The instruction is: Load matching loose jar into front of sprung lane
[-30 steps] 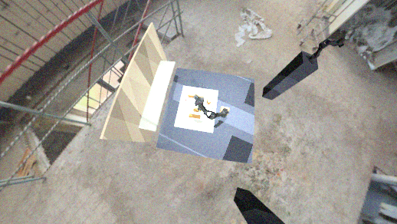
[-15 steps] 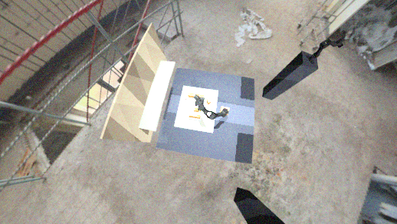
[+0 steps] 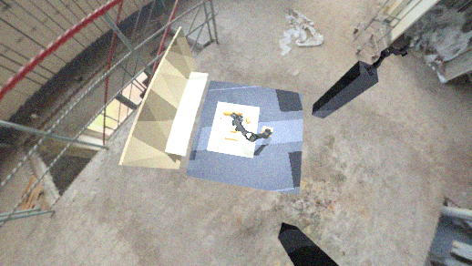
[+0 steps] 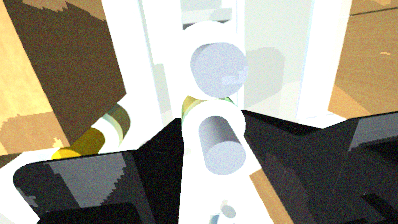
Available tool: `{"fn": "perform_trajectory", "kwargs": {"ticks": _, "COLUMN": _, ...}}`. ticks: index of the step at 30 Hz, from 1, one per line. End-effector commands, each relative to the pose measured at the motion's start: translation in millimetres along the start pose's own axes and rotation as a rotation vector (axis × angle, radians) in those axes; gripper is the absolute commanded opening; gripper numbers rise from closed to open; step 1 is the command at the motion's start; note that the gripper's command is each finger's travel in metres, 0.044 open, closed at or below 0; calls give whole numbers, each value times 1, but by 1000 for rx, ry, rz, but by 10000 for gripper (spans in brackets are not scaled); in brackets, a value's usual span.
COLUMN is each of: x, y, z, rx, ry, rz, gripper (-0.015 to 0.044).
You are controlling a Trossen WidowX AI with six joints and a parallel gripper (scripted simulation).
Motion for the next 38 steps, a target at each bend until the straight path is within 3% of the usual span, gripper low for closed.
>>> {"fn": "perform_trajectory", "kwargs": {"ticks": 1, "x": 0, "y": 0, "z": 0, "rx": -1, "ry": 5, "rz": 0, "gripper": 105}}
{"fn": "perform_trajectory", "kwargs": {"ticks": 8, "x": 0, "y": 0, "z": 0, "rx": -1, "ry": 5, "rz": 0, "gripper": 288}}
{"fn": "perform_trajectory", "kwargs": {"ticks": 24, "x": 3, "y": 21, "z": -1, "rx": 0, "ry": 4, "rz": 0, "gripper": 288}}
{"fn": "perform_trajectory", "kwargs": {"ticks": 38, "x": 47, "y": 22, "z": -11, "rx": 2, "ry": 2, "rz": 2, "gripper": 288}}
Point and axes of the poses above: the point midway between the two fingers, 35 mm back from their tips, its own y axis back along the fingers, its own z axis across the jaws, x = y × z, the point moved 5 cm from there along y, back along the fingers, and after that the axes turned 10 degrees about -y, right-handed, at the moved point
